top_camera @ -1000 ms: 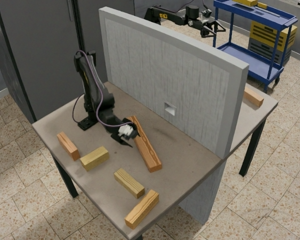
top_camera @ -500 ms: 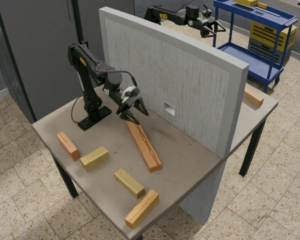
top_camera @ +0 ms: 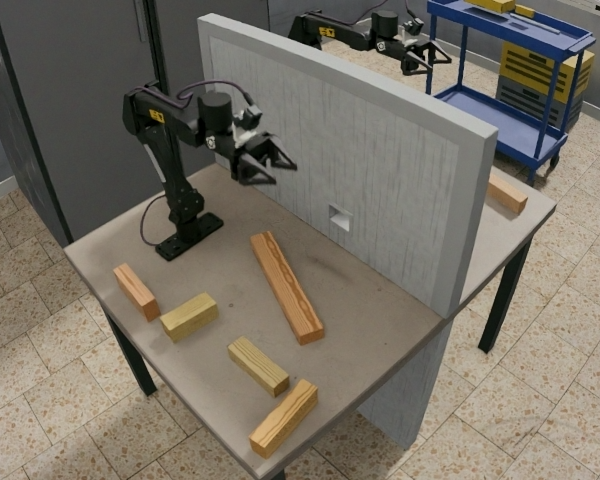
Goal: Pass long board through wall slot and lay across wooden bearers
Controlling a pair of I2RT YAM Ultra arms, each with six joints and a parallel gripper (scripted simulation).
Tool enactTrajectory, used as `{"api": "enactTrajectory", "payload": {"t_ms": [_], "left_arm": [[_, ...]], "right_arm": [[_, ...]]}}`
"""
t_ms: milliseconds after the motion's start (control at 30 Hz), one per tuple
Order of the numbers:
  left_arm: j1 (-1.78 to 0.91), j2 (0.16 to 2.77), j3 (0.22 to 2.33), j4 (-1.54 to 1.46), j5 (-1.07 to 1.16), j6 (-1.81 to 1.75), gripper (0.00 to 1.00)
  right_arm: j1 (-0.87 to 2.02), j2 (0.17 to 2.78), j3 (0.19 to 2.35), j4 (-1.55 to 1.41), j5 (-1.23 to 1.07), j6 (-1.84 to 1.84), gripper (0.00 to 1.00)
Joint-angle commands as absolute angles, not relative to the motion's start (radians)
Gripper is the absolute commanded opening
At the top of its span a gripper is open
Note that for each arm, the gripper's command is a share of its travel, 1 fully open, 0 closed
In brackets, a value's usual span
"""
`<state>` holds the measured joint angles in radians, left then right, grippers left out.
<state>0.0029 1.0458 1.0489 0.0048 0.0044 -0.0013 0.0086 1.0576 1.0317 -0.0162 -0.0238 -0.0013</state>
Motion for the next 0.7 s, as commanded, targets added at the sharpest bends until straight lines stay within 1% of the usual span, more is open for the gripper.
{"api": "enactTrajectory", "payload": {"t_ms": [0, 100, 300, 633, 667], "left_arm": [[-0.001, 1.025, 1.054, 0.030, -0.003, -0.004, 1.00], [-0.001, 1.025, 1.054, 0.030, -0.003, -0.004, 1.00], [-0.001, 1.025, 1.054, 0.030, -0.003, -0.004, 1.00], [-0.001, 1.025, 1.054, 0.030, -0.003, -0.004, 1.00], [-0.001, 1.025, 1.054, 0.030, -0.003, -0.004, 1.00]], "right_arm": [[-0.005, 1.059, 1.070, -0.025, -0.004, -0.003, 0.58], [-0.006, 1.000, 1.083, 0.014, 0.000, -0.012, 0.58], [-0.013, 1.064, 1.088, 0.023, 0.003, 0.008, 0.58], [-0.004, 1.044, 1.092, 0.020, 0.006, 0.010, 0.58], [-0.005, 1.054, 1.059, 0.000, 0.008, 0.010, 0.58]]}}
